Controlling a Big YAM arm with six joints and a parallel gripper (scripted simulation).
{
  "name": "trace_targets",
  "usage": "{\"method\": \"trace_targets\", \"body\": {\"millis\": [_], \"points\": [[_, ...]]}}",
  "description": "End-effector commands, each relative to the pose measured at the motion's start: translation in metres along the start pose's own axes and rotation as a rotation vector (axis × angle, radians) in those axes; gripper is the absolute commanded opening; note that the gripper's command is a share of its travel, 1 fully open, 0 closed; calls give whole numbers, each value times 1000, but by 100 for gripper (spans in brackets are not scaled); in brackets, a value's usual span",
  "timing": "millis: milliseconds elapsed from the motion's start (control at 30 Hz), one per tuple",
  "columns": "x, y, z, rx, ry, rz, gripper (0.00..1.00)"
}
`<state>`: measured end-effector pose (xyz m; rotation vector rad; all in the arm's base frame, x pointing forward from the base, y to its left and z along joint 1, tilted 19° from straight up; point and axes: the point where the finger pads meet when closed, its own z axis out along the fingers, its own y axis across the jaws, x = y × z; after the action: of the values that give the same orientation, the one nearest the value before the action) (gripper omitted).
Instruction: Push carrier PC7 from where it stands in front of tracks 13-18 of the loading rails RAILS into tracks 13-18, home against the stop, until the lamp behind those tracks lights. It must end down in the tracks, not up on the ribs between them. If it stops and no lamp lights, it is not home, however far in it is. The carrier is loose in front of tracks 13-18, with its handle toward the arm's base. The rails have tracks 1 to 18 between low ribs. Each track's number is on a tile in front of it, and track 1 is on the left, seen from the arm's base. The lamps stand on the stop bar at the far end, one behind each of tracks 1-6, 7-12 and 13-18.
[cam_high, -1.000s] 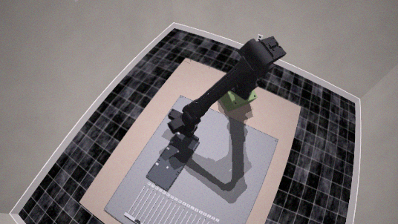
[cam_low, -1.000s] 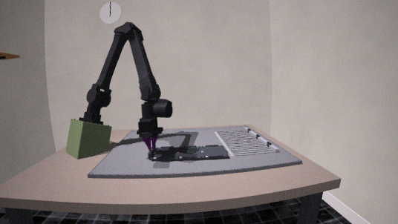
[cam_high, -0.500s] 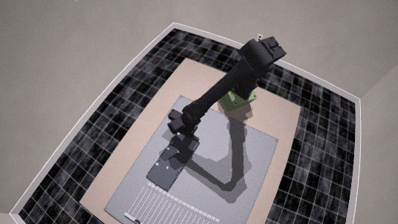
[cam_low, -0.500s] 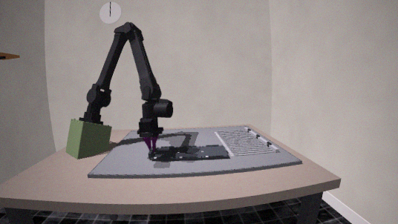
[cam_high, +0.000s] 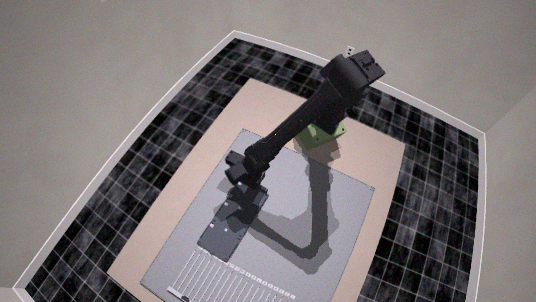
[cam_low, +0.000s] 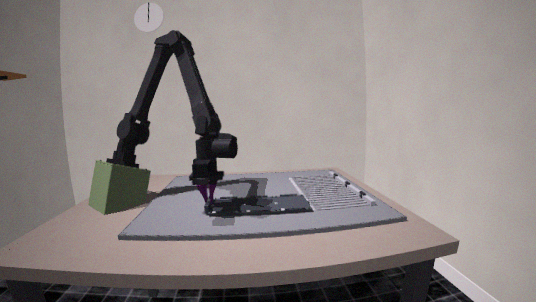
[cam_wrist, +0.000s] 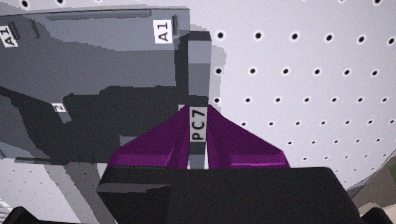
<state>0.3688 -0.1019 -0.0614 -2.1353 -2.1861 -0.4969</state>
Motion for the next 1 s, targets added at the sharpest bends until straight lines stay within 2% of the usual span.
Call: {"method": "trace_targets", "body": {"millis": [0,967], "points": [[2,26,1,-17,3,-32,0],[3,53,0,-21,2,-23,0]]}}
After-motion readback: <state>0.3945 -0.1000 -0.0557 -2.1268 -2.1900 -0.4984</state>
